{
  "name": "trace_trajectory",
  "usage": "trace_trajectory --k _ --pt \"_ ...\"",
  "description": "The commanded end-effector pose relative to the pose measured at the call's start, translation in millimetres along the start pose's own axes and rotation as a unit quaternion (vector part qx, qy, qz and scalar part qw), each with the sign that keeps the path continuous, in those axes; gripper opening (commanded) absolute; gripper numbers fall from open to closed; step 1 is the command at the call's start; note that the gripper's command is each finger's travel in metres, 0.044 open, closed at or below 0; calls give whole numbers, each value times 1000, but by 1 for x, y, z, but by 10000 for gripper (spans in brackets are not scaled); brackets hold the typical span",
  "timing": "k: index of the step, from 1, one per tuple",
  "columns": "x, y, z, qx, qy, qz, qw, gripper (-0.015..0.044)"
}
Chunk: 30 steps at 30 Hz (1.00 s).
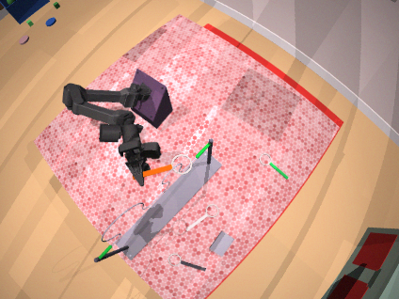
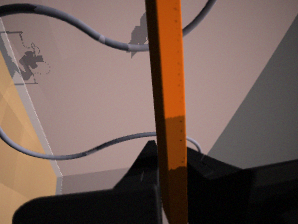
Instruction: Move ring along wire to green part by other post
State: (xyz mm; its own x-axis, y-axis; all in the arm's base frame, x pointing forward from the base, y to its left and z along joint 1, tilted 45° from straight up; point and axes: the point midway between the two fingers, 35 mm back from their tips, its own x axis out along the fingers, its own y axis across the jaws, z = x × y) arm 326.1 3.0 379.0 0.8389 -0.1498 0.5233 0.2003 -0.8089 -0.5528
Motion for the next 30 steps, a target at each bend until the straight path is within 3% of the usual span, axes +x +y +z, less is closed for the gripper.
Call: trace_trajectory --k 1,16,30 --pt "1 -7 0 -41 -4 -24 999 -150" --pt "2 -15 -1 -134 -15 -75 988 -150" --pt "3 8 -8 -91 -8 -52 994 -150"
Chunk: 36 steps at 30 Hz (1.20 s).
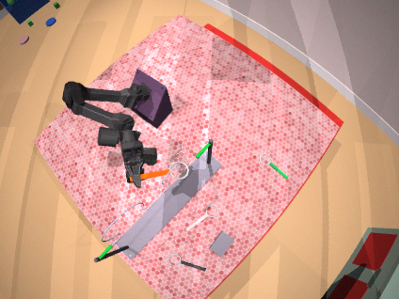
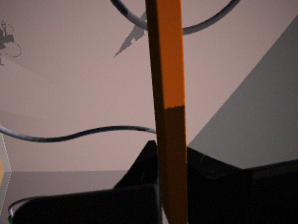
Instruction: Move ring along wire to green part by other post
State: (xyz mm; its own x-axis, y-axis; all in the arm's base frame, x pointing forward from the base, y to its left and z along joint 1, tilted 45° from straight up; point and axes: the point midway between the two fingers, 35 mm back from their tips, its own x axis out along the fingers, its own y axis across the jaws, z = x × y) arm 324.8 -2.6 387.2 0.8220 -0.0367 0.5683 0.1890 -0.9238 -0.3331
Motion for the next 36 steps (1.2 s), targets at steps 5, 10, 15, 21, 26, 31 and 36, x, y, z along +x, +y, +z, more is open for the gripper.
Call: trace_trajectory --k 5,10,15,21,26,31,36 --pt "-4 21 3 52 4 28 998 -150" --pt "-7 37 6 97 10 53 994 -150" --pt "-12 52 10 143 16 79 986 -150" --pt "-18 69 16 197 24 109 974 -150" --pt "-23 82 23 239 29 133 961 -150" --pt "-28 93 30 277 34 154 948 -150" --pt "-33 101 36 309 39 172 935 -150"
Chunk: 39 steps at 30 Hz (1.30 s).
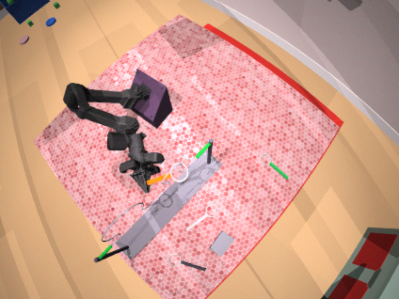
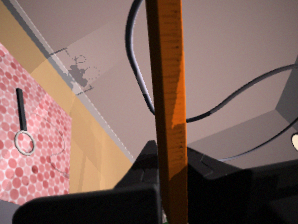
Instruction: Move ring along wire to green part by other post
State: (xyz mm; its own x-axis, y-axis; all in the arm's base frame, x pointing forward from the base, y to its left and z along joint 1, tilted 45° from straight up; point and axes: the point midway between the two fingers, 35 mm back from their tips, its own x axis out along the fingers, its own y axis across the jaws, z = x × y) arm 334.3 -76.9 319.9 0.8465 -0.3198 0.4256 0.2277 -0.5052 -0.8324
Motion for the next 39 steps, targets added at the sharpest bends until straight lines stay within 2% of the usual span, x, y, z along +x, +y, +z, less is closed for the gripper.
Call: trace_trajectory --k 1,11,39 --pt "-3 15 2 27 2 23 999 -150" --pt "2 40 5 103 -28 57 993 -150" --pt "-21 101 32 296 -2 155 942 -150"
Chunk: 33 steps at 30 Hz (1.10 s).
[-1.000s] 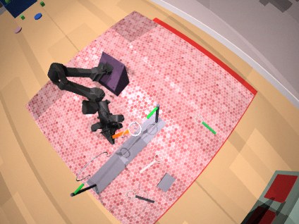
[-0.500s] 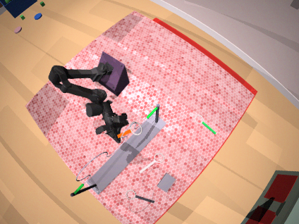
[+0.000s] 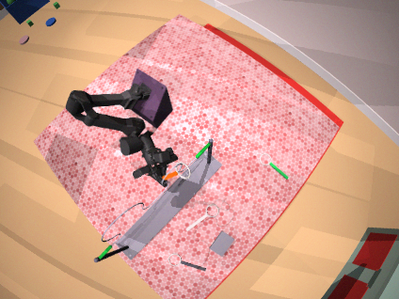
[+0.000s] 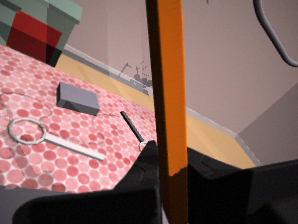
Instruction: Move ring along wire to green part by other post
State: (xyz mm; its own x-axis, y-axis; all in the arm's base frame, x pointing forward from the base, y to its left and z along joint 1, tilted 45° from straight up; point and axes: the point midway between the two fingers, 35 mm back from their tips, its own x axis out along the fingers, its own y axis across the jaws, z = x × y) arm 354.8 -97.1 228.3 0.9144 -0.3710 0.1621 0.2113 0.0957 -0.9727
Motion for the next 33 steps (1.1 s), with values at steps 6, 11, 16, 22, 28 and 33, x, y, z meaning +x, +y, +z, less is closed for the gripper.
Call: trace_trajectory --k 6,11,16,22,28,33 --pt "-5 27 1 63 10 35 997 -150" --pt "-7 37 2 94 14 49 994 -150" --pt "-9 45 4 117 17 59 991 -150" --pt "-12 56 7 147 21 73 986 -150" --pt "-15 66 11 178 25 87 980 -150" --pt "-18 74 15 201 28 97 974 -150"
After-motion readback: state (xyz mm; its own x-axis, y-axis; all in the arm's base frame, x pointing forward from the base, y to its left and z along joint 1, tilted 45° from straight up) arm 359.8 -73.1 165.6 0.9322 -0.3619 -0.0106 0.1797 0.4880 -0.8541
